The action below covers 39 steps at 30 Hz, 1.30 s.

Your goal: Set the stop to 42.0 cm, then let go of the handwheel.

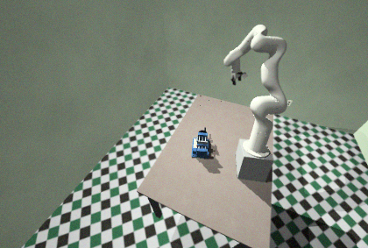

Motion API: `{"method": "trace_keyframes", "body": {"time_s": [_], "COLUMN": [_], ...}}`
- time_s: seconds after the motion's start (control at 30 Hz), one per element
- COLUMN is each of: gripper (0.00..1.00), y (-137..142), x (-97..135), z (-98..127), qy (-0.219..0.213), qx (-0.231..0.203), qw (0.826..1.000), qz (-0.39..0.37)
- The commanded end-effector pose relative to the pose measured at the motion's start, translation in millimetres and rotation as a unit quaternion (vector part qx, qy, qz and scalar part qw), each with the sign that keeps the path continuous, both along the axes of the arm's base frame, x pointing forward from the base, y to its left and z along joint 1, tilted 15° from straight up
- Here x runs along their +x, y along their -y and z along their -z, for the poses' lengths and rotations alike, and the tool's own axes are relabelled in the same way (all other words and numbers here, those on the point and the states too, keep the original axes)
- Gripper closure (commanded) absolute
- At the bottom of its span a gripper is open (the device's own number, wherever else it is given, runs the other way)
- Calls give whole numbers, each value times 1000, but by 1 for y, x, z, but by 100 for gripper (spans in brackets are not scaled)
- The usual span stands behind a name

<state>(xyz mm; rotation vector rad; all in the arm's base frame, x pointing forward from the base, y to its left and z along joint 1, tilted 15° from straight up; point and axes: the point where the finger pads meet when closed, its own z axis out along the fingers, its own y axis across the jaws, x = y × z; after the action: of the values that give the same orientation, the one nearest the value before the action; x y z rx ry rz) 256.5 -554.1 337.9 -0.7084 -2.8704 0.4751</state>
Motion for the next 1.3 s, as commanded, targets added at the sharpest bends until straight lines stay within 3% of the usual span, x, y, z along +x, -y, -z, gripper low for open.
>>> {"method": "trace_keyframes", "body": {"time_s": [0.0, 0.07, 0.13, 0.17, 0.23, 0.3, 0.37, 0.4, 0.47, 0.5, 0.53, 0.63, 0.67, 0.73, 0.8, 0.83, 0.9, 0.93, 0.97, 1.03, 1.07, 1.1, 1.13, 1.17, 1.23, 1.27], "gripper": [0, 0, 0, 0, 0, 0, 0, 0, 0, 0, 0, 0, 0, 0, 0, 0, 0, 0, 0, 0, 0, 0, 0, 0, 0, 0], "y": [-7, -30, -30, -51, -51, -78, -78, -105, -105, -112, -138, -153, -178, -198, -198, -234, -246, -246, -275, -275, -292, -292, -327, -334, -334, -369], "x": [12, 45, 45, 68, 68, 95, 95, 116, 116, 122, 137, 148, 157, 168, 168, 178, 183, 183, 186, 186, 190, 190, 191, 192, 192, 189], "z": [7, 31, 31, 50, 50, 71, 71, 90, 90, 96, 111, 121, 135, 147, 147, 166, 172, 172, 186, 186, 195, 195, 211, 214, 214, 230], "qy": [-8, -33, -33, -51, -51, -72, -72, -88, -88, -94, -106, -115, -124, -133, -135, -146, -151, -151, -158, -158, -163, -163, -170, -172, -172, -178], "qx": [1, 5, 5, 9, 9, 14, 14, 19, 19, 20, 25, 27, 32, 35, 35, 42, 43, 43, 49, 49, 51, 51, 58, 59, 59, 65], "qw": [999, 992, 992, 979, 979, 957, 957, 931, 931, 921, 895, 873, 846, 816, 811, 765, 740, 740, 699, 699, 664, 664, 612, 595, 591, 530], "qz": [-32, -126, -126, -195, -197, -282, -282, -353, -353, -376, -432, -474, -518, -561, -569, -626, -654, -654, -695, -695, -728, -728, -770, -783, -786, -827]}}
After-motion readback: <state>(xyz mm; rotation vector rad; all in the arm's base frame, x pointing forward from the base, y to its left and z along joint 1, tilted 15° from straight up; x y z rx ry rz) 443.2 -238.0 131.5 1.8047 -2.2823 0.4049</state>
